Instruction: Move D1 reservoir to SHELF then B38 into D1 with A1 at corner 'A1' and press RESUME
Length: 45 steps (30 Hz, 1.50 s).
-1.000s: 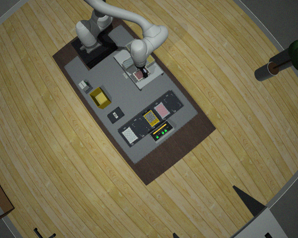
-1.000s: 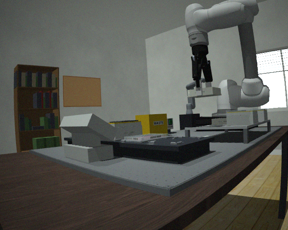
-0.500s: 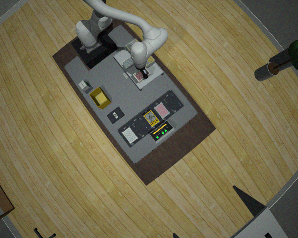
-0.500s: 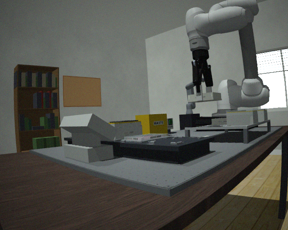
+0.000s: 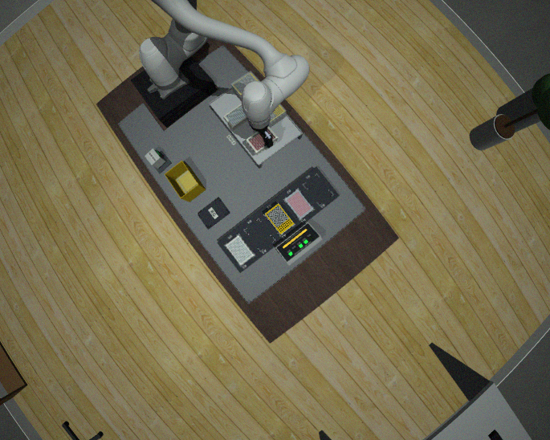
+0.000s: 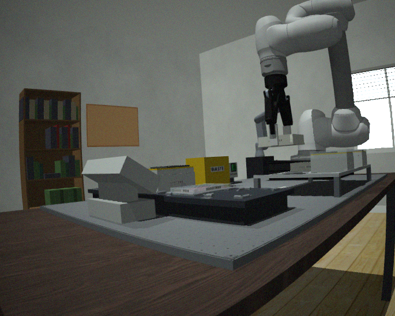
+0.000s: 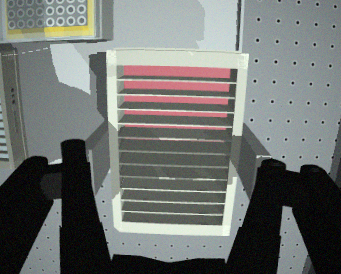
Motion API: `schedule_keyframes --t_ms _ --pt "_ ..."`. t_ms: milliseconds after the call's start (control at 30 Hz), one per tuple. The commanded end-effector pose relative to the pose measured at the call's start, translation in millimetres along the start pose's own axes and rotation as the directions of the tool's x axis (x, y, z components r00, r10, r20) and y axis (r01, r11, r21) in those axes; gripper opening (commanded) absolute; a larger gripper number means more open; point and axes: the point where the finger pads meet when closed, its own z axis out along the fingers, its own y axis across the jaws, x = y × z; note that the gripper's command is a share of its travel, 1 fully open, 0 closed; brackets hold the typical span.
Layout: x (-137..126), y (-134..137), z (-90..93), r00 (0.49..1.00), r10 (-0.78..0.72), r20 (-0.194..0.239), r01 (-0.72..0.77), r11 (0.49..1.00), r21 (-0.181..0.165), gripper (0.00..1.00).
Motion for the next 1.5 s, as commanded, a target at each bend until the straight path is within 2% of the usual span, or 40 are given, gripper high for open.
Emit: schedule_keyframes --t_ms 0,1467 --pt "0 0 5.0 1.000 0.000 0.000 0.000 1.000 0.000 0.00" --pt "0 0 71.7 1.000 0.000 0.000 0.000 1.000 0.000 0.00"
